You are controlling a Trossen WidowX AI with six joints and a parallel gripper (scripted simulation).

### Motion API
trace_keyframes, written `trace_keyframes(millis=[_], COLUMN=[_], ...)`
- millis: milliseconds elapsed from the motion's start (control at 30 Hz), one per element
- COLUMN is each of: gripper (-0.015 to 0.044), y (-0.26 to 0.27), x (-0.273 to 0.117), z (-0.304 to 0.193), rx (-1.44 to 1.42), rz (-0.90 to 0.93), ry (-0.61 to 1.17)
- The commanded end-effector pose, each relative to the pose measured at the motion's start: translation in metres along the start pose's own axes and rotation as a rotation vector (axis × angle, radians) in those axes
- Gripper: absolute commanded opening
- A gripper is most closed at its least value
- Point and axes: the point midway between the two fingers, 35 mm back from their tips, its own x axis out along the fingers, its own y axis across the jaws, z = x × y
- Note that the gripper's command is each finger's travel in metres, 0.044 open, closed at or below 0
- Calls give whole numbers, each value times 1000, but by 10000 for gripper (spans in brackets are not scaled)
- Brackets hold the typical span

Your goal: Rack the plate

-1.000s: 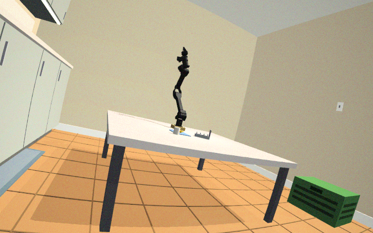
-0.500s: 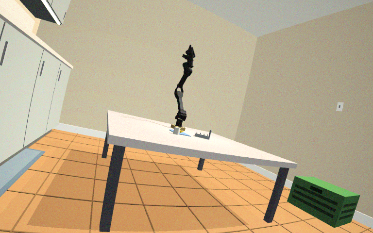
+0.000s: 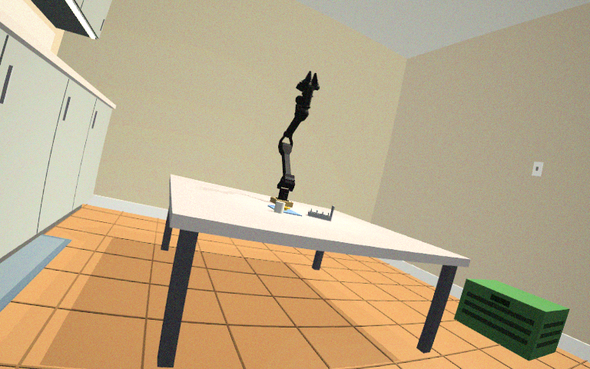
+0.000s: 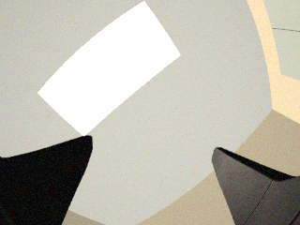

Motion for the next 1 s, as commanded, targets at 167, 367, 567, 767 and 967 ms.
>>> trace_keyframes(millis=[167,367,567,767,967], gripper=[400,400,400,400,400], y=[-44,-94,-142,-191,-238], x=[0,-6,-19,-40,-68], z=[-39,-77,-112,-143,-172], rx=[-110,-203,-303,-402,-492], rz=[-89,-198,-308,-416,-517], ry=[79,185,310,449,604])
